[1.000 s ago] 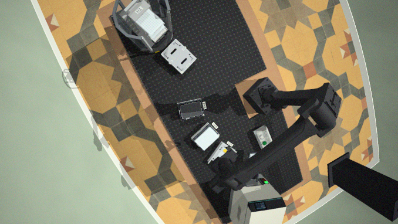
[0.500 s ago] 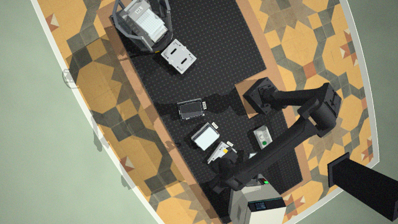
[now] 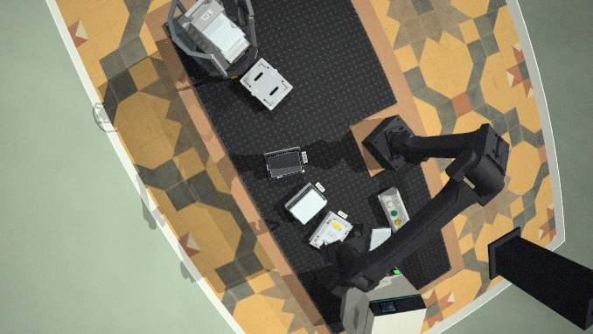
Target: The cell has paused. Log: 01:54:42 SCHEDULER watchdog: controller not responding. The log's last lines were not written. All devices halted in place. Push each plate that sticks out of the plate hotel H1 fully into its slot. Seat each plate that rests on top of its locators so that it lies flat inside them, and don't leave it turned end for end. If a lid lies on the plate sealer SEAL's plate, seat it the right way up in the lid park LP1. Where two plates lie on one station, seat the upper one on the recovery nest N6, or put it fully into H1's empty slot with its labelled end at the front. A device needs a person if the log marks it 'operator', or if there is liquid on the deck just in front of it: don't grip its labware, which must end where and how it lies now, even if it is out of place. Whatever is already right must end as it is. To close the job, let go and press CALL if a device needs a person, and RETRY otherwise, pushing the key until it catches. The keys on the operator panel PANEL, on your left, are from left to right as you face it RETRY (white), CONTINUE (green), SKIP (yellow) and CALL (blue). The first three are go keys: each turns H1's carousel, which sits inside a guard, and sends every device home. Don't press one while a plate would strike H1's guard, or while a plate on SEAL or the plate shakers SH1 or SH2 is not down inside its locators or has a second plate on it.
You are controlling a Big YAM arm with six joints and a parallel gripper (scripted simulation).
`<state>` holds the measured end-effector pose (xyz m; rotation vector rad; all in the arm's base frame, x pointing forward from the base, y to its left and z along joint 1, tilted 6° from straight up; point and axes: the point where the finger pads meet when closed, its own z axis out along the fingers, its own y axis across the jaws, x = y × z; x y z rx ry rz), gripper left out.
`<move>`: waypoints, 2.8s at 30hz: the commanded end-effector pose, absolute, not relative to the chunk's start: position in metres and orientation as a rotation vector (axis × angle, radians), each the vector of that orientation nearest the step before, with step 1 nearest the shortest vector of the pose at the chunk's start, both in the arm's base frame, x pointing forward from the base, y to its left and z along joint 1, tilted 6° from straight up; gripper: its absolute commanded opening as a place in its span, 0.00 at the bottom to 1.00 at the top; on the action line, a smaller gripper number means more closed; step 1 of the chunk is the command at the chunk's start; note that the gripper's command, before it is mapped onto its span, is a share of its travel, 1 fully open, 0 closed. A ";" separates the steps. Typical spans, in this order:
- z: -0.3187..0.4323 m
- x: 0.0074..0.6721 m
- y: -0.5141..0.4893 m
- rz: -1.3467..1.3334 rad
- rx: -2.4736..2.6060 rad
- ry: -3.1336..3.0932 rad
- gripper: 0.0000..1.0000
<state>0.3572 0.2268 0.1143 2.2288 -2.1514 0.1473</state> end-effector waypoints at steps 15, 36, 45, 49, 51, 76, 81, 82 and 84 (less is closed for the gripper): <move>0.116 0.335 0.279 0.166 1.537 -2.759 1.00; 0.117 0.301 0.338 0.143 1.314 -2.898 1.00; 0.115 0.286 0.354 0.141 1.311 -2.891 1.00; 0.126 0.277 0.361 0.120 1.494 -2.827 1.00; 0.128 0.271 0.364 0.114 1.589 -2.780 1.00; 0.094 0.200 0.385 0.152 1.868 -2.512 1.00; 0.095 0.187 0.397 0.146 1.871 -2.517 1.00; 0.096 0.185 0.401 0.142 1.873 -2.521 1.00; 0.102 0.181 0.409 0.127 1.882 -2.534 1.00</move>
